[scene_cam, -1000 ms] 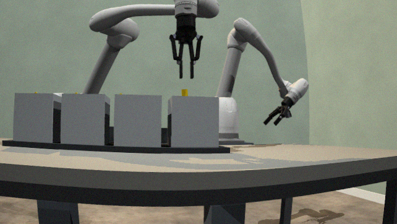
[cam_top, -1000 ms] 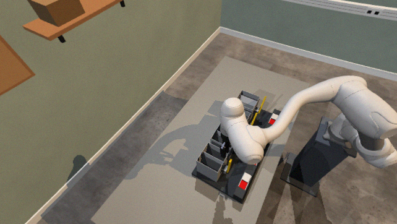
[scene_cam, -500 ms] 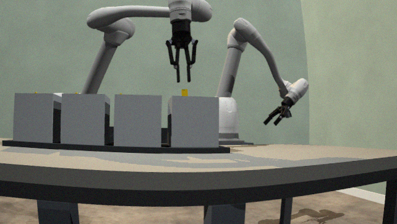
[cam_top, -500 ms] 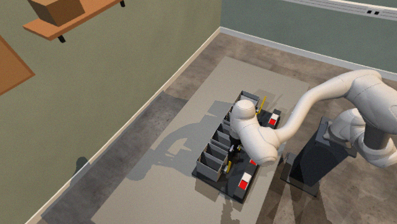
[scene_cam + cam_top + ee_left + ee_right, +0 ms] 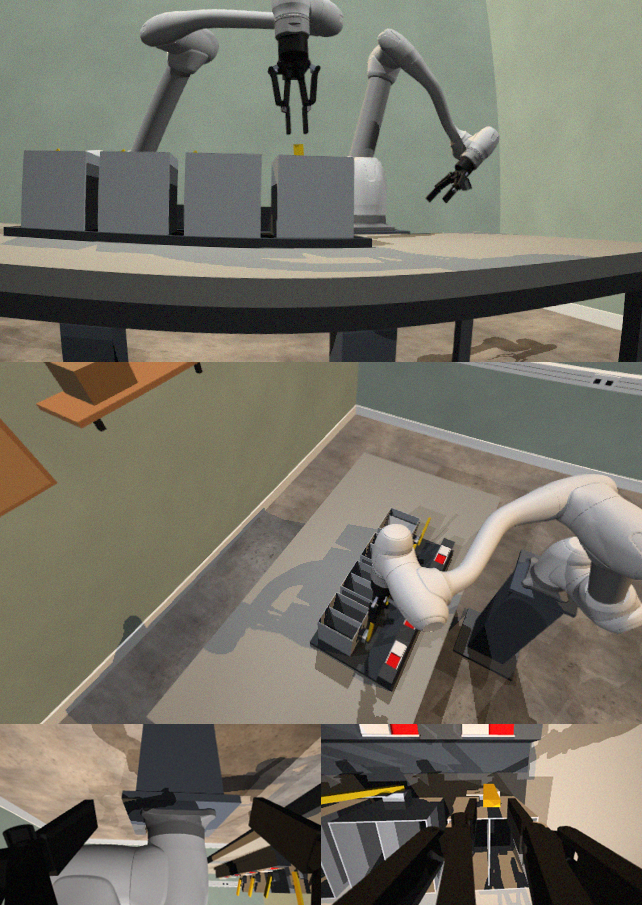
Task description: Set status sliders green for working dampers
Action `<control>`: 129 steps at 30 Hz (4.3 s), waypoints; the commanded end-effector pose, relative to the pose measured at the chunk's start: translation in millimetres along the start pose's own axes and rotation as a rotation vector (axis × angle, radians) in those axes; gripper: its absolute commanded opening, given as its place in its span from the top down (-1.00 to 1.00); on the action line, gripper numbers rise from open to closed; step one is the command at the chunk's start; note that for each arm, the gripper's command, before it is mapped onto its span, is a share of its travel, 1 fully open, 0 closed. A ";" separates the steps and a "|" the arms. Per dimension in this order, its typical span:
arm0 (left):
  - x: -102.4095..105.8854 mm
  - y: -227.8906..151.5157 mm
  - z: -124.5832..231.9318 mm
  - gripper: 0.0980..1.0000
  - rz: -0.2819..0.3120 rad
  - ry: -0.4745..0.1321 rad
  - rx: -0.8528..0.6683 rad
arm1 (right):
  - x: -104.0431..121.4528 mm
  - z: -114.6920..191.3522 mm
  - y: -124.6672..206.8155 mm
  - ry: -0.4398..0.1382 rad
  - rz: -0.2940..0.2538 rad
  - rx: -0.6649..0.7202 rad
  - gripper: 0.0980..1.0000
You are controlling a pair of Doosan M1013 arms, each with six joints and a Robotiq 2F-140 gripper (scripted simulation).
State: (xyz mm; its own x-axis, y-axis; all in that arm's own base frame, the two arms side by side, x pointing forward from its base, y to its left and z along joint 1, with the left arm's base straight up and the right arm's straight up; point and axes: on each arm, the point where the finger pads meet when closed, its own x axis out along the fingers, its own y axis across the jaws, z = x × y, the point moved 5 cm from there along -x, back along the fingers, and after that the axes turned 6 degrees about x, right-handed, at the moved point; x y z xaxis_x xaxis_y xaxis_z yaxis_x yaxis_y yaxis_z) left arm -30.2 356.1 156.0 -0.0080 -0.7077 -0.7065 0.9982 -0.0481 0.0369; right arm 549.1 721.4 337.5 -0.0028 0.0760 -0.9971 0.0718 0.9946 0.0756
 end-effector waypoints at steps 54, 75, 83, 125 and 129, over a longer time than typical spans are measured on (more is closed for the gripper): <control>-0.4 -0.1 0.1 -1.00 0.000 0.001 0.000 | 82.6 -0.3 1.0 -0.001 0.002 0.000 0.55; -0.4 -0.1 0.1 -1.00 0.000 0.001 0.000 | 82.6 -0.3 1.0 -0.001 0.002 0.000 0.55; -0.4 -0.1 0.1 -1.00 0.000 0.001 0.000 | 82.6 -0.3 1.0 -0.001 0.002 0.000 0.55; -0.4 -0.1 0.1 -1.00 0.000 0.001 0.000 | 82.6 -0.3 1.0 -0.001 0.002 0.000 0.78; -0.4 -0.1 0.1 -1.00 0.000 0.001 0.000 | 82.6 -0.3 0.9 -0.001 0.003 0.000 0.78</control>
State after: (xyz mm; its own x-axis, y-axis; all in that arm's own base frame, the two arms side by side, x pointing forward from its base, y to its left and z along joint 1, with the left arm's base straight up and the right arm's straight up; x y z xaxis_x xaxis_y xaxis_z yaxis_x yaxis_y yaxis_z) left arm -30.2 356.1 156.0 -0.0080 -0.7077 -0.7065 0.9982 -0.0481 0.0369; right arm 548.6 728.5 253.8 -0.0025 0.0764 -0.9971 0.0713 0.9946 0.0760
